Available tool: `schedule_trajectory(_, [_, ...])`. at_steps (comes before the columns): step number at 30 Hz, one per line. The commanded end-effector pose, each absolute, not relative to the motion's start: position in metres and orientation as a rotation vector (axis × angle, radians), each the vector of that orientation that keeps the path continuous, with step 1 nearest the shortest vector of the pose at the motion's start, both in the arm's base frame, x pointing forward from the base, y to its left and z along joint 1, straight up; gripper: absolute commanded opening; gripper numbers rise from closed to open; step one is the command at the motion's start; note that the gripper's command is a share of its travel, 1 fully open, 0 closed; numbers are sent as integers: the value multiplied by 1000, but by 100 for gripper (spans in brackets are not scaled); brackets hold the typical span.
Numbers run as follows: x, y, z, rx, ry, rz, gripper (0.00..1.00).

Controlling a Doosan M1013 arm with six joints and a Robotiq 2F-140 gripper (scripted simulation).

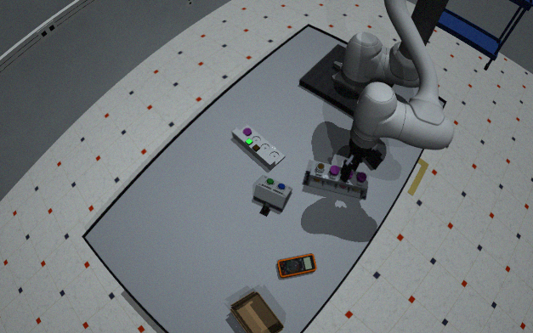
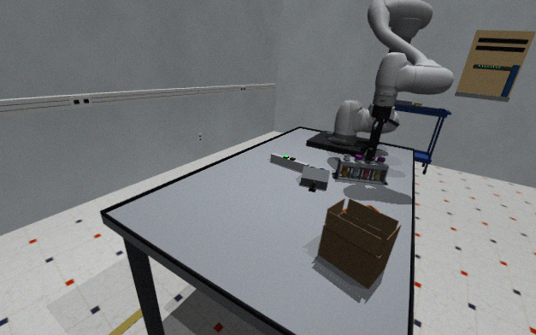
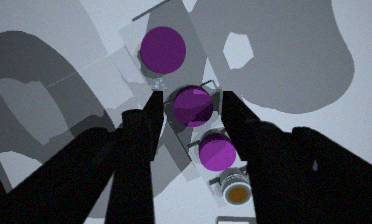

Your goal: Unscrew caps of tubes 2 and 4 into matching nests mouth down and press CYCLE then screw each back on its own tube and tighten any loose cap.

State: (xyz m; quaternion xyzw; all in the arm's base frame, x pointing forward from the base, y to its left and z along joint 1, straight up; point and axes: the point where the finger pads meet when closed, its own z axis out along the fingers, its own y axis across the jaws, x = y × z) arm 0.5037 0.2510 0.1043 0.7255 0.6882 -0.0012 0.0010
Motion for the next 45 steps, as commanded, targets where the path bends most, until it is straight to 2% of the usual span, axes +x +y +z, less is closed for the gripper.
schedule_trajectory(1, [504, 251, 114, 2278, 2160, -1, 41])
schedule_trajectory(15, [504, 251, 148, 2278, 2160, -1, 41])
schedule_trajectory(16, [505, 243, 148, 2186, 2253, -1, 36])
schedule_trajectory(29, [514, 174, 148, 1316, 2848, -5, 36])
schedule_trajectory(32, [514, 170, 148, 1250, 2878, -5, 36])
schedule_trajectory(45, [522, 104, 148, 254, 3128, -7, 36])
